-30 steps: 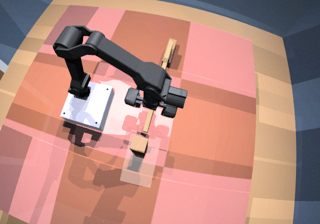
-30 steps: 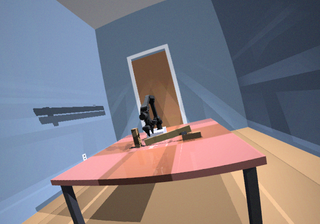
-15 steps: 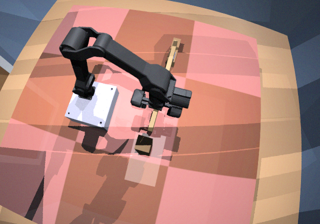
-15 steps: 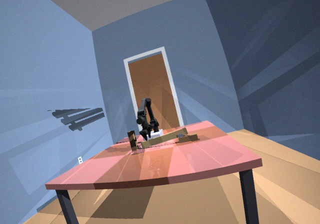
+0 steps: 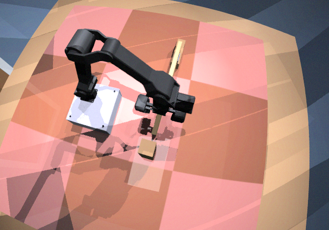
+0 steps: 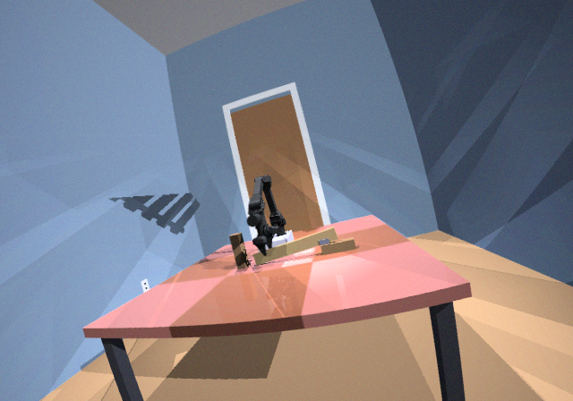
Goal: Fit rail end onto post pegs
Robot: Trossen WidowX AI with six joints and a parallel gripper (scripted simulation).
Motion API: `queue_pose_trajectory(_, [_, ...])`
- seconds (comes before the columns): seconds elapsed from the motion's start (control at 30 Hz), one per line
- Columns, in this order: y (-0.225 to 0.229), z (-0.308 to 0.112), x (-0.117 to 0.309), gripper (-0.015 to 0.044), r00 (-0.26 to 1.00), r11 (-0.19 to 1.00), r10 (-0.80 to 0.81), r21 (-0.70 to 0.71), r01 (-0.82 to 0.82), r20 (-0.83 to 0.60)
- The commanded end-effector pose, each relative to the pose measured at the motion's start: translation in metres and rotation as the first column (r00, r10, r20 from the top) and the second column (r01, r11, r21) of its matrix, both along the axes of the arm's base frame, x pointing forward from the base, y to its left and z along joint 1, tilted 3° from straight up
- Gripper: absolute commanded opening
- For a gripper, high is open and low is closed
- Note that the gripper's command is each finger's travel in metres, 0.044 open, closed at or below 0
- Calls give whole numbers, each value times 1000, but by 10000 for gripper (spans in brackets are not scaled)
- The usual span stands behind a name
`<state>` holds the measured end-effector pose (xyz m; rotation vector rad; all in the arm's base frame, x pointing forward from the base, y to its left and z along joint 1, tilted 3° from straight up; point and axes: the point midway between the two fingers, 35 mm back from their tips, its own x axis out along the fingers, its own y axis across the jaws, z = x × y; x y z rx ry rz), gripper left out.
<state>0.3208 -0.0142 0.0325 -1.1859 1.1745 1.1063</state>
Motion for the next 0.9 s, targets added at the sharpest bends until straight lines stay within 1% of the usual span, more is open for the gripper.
queue_pose_trajectory(0.0, [-1,-8,-1,440,1000,1000,5,-6,-5,-4])
queue_pose_trajectory(0.57, [0,-32,-2,440,1000,1000,5,-6,-5,-4])
queue_pose_trajectory(0.87, [0,-32,-2,204,1000,1000,5,-6,-5,-4])
